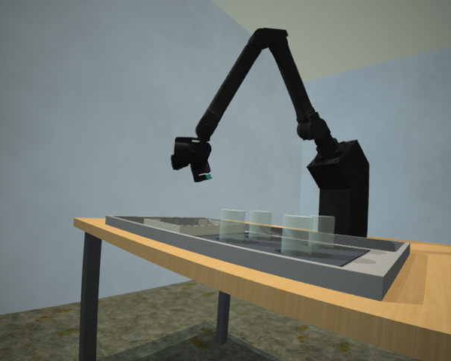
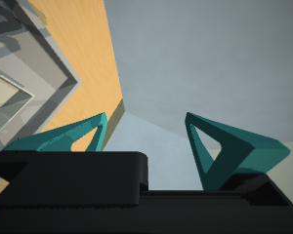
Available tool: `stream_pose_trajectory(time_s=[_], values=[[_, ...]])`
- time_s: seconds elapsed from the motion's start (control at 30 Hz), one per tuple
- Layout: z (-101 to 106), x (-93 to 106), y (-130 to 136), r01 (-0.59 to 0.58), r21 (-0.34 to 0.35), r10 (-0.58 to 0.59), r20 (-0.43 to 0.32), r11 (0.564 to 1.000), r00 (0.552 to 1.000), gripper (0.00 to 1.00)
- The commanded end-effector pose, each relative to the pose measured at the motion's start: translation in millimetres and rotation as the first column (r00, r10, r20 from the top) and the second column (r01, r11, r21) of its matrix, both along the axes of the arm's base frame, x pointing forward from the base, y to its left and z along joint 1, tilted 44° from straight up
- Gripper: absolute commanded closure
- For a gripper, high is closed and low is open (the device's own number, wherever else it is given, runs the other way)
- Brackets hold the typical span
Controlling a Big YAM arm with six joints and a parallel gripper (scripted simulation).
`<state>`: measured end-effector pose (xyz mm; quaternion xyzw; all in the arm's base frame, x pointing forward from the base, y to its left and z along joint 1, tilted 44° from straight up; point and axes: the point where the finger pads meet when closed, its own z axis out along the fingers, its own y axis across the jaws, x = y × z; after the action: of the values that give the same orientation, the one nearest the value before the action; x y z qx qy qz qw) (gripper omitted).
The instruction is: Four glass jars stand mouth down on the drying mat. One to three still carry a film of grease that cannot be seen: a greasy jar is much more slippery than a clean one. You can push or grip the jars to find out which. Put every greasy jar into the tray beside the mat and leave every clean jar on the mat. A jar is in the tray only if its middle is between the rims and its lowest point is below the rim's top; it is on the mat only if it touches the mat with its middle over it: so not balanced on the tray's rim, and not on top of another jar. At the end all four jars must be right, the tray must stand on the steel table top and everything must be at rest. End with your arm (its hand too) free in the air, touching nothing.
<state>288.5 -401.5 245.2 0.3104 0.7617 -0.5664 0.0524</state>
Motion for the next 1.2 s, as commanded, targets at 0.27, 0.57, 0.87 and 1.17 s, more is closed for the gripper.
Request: stream_pose_trajectory(time_s=[0.27, 0.57, 0.87, 1.17], values=[[19, 26.7, 61, -0.094, -0.09, 0.095, 0.012, 0.991, 0.995, 0.0], [22, 48.9, 115, -0.17, -0.153, 0.169, -0.02, 0.973, 0.985, 0.0], [21, 62.9, 157, -0.232, -0.202, 0.227, -0.05, 0.952, 0.973, 0.0], [10, 70.1, 214, -0.317, -0.265, 0.302, -0.095, 0.911, 0.949, 0.0]])
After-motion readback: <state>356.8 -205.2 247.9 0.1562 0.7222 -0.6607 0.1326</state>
